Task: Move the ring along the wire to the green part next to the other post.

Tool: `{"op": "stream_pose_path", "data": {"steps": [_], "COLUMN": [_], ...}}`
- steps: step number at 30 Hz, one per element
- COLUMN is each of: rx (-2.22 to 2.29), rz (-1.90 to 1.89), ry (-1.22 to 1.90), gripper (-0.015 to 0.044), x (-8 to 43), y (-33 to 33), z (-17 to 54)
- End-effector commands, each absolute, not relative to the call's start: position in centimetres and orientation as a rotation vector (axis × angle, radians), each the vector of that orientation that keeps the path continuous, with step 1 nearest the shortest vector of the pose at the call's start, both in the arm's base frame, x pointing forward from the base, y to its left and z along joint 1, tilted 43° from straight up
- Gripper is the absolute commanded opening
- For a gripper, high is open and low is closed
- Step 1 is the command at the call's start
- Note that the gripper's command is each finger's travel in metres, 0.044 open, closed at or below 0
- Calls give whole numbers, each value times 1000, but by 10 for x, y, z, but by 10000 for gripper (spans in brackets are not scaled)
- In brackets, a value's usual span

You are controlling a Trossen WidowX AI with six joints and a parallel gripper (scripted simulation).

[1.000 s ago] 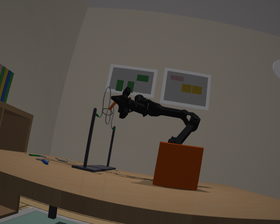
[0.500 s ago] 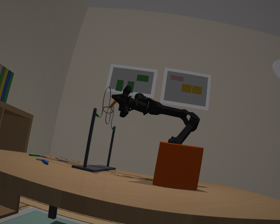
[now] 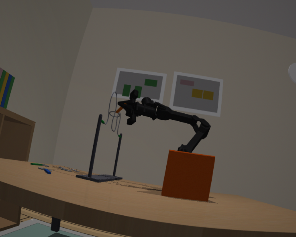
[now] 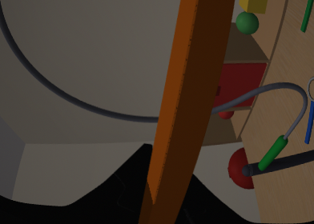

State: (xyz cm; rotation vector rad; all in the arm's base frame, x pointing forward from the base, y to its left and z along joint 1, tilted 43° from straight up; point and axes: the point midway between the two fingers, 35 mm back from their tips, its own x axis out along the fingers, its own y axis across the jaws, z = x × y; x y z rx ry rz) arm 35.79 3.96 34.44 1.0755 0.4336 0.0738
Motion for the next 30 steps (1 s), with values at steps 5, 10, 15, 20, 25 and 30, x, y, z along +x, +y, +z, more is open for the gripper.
{"op": "stream_pose_path", "data": {"steps": [5, 10, 15, 20, 25, 30], "rx": [975, 914, 854, 794, 733, 673], "rz": [48, 30, 12, -6, -24, -42], "ry": [439, 444, 449, 454, 458, 462], "gripper": [-150, -150, -150, -150, -150, -150], "x": [358, 358, 358, 357, 357, 357], "y": [39, 37, 36, 34, 32, 30], "z": [343, 341, 339, 337, 335, 333]}}
